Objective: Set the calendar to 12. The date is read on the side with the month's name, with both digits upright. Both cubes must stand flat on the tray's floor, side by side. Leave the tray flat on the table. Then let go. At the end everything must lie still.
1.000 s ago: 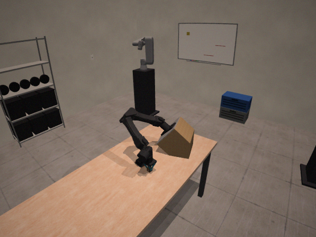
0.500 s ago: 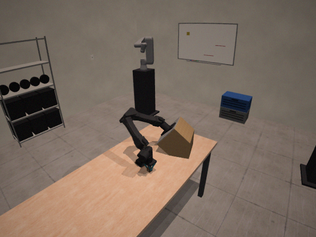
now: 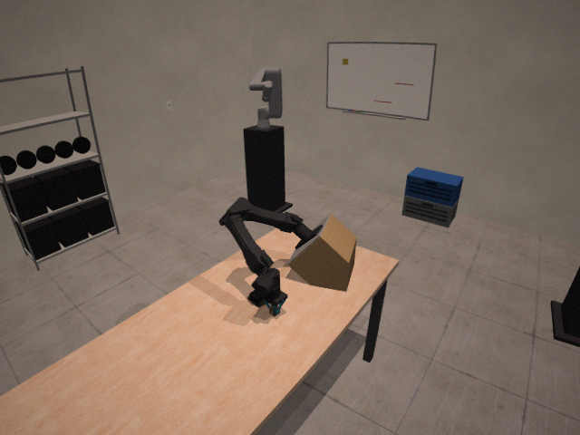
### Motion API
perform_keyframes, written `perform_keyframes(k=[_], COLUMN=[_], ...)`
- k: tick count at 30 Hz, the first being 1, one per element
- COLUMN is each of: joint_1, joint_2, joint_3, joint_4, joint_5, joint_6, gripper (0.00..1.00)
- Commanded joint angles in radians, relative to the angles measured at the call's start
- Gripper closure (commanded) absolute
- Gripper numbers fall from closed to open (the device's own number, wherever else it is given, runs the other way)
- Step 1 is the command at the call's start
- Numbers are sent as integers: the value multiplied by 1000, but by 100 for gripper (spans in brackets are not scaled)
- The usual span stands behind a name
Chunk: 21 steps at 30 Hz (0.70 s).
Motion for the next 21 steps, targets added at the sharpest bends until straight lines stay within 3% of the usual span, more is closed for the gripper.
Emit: perform_keyframes(k=[1, 21], joint_1=[22, 22], joint_2=[-32, -31], joint_3=[-1, -2], joint_4=[-6, 0], joint_5=[2, 1], joint_6=[-2, -4], gripper=[73, 73])
